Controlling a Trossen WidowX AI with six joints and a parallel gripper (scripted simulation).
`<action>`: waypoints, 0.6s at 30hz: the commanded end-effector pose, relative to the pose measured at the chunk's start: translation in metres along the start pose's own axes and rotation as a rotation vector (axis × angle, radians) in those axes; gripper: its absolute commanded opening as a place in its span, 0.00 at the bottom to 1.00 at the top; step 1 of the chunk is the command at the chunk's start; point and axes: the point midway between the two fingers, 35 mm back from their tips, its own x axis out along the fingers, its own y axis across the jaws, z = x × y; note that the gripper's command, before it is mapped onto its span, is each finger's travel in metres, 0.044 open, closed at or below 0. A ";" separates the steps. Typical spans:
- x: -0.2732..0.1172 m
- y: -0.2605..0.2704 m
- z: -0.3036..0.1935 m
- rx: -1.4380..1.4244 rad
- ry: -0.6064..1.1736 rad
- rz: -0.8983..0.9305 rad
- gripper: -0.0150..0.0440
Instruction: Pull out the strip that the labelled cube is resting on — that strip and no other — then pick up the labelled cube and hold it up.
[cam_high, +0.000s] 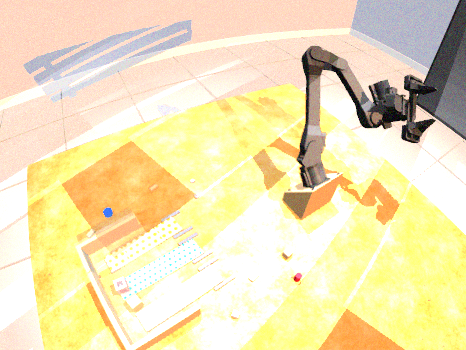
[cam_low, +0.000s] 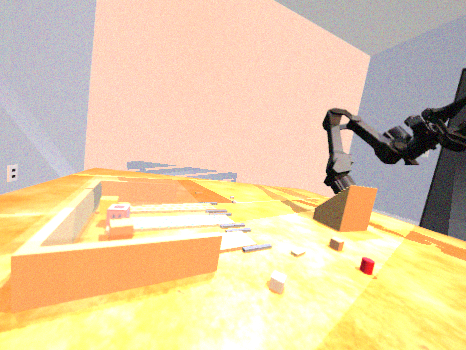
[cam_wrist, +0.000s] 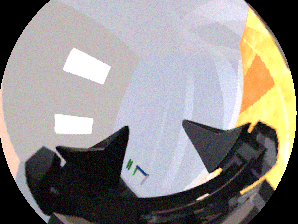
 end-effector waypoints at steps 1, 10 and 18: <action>0.002 -0.001 0.002 -0.007 -0.005 -0.004 0.93; 0.098 -0.051 0.099 -0.350 -0.241 -0.259 0.93; 0.139 -0.118 0.216 -0.669 -0.371 -0.607 0.93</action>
